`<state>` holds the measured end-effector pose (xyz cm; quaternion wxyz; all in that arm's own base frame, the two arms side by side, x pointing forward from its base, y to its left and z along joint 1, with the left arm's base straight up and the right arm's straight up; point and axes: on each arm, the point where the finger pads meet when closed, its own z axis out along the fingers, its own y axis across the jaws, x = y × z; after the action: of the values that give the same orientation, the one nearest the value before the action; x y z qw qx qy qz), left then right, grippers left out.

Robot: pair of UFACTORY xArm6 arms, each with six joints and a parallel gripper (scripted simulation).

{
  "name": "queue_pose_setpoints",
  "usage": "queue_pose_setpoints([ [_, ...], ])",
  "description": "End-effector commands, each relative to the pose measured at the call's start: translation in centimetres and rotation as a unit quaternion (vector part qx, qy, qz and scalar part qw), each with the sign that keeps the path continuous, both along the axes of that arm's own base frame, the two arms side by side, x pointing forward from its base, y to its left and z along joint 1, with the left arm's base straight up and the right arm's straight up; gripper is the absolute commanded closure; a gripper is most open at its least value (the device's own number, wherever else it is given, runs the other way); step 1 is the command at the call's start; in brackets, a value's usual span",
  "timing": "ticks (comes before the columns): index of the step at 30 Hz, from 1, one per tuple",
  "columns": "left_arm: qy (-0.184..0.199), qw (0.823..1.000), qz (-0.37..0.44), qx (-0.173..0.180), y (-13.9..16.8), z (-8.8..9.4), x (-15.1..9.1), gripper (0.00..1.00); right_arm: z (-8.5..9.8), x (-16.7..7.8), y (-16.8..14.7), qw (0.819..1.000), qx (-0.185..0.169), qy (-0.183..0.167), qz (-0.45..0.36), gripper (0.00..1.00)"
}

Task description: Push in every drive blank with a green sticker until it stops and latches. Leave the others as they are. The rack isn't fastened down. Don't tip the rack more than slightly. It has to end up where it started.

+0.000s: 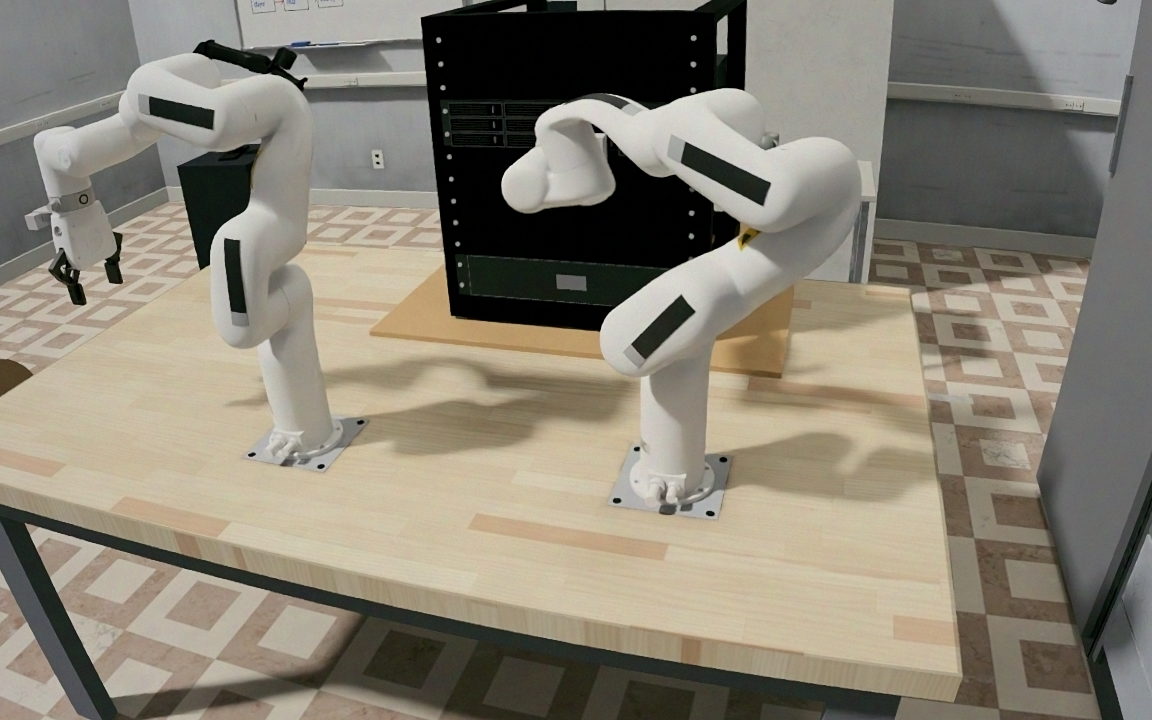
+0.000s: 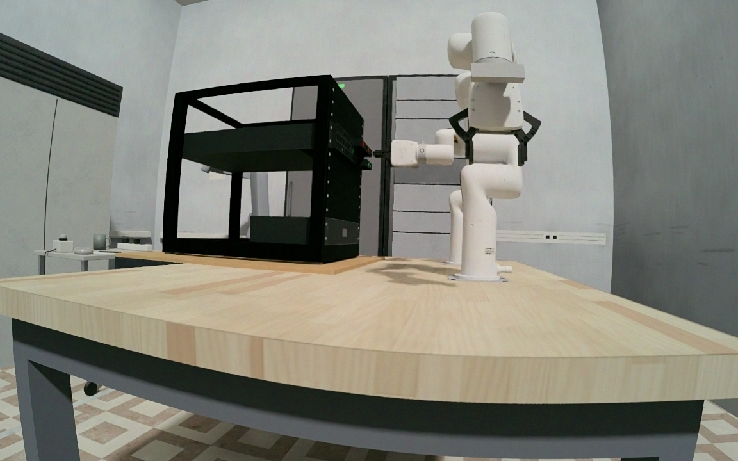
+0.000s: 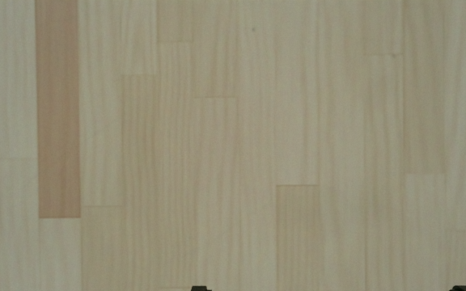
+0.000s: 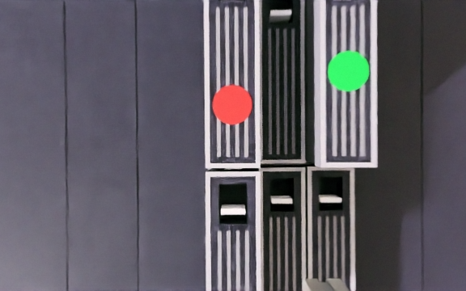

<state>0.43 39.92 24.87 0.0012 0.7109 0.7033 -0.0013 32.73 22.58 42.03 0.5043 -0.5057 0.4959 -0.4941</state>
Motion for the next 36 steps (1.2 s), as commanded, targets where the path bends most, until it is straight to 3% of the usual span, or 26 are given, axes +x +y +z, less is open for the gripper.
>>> queue_pose_setpoints([
  [1, 0.0, 1.0, 0.0, 0.002, 0.1, 0.1, 0.0, 0.0, 0.3, -2.2, -0.1, 1.0, 0.001, -0.002, -0.006, 1.0],
  [26, 0.0, 1.0, 0.0, 0.002, 0.1, 0.1, 0.0, 0.0, 0.2, -2.3, -0.5, 1.0, 0.001, -0.002, -0.006, 1.0],
  [36, 0.0, 1.0, 0.0, 0.002, 0.1, 0.1, 0.0, 0.0, -0.9, -2.3, -5.7, 1.0, 0.001, -0.002, -0.006, 1.0],
])
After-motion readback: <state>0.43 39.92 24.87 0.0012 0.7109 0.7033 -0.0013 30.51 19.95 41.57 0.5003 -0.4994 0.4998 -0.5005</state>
